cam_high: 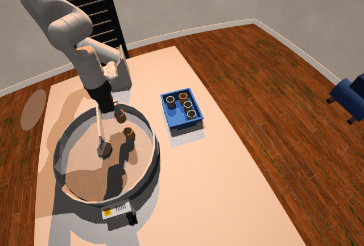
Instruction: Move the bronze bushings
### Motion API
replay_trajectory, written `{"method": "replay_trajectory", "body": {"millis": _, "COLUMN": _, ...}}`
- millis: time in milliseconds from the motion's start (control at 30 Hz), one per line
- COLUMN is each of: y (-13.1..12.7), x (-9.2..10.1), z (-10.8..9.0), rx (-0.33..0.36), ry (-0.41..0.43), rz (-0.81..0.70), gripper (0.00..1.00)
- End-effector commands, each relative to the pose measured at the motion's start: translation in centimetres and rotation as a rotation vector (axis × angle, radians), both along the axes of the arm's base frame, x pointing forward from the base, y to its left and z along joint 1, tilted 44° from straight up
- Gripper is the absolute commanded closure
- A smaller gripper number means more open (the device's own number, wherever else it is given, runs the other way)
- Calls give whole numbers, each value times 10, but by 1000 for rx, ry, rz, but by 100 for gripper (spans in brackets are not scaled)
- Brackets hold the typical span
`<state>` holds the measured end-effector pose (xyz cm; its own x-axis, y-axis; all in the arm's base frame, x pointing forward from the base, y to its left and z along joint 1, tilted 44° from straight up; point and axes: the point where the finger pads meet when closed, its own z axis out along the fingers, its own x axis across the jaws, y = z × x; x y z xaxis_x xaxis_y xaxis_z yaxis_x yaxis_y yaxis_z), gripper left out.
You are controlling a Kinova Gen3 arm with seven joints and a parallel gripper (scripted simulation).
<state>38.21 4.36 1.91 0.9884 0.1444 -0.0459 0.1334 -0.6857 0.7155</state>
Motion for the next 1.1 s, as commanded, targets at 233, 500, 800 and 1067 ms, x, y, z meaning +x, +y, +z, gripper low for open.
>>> {"method": "replay_trajectory", "body": {"millis": 233, "y": -65, "x": -4, "z": 75, "rx": 27, "ry": -15, "rz": -17, "gripper": 100}}
{"method": "replay_trajectory", "body": {"millis": 500, "y": -94, "x": -5, "z": 103, "rx": 27, "ry": -15, "rz": -17, "gripper": 100}}
{"method": "replay_trajectory", "body": {"millis": 800, "y": -114, "x": -6, "z": 123, "rx": 27, "ry": -15, "rz": -17, "gripper": 100}}
{"method": "replay_trajectory", "body": {"millis": 1067, "y": -117, "x": -7, "z": 125, "rx": 27, "ry": -15, "rz": -17, "gripper": 100}}
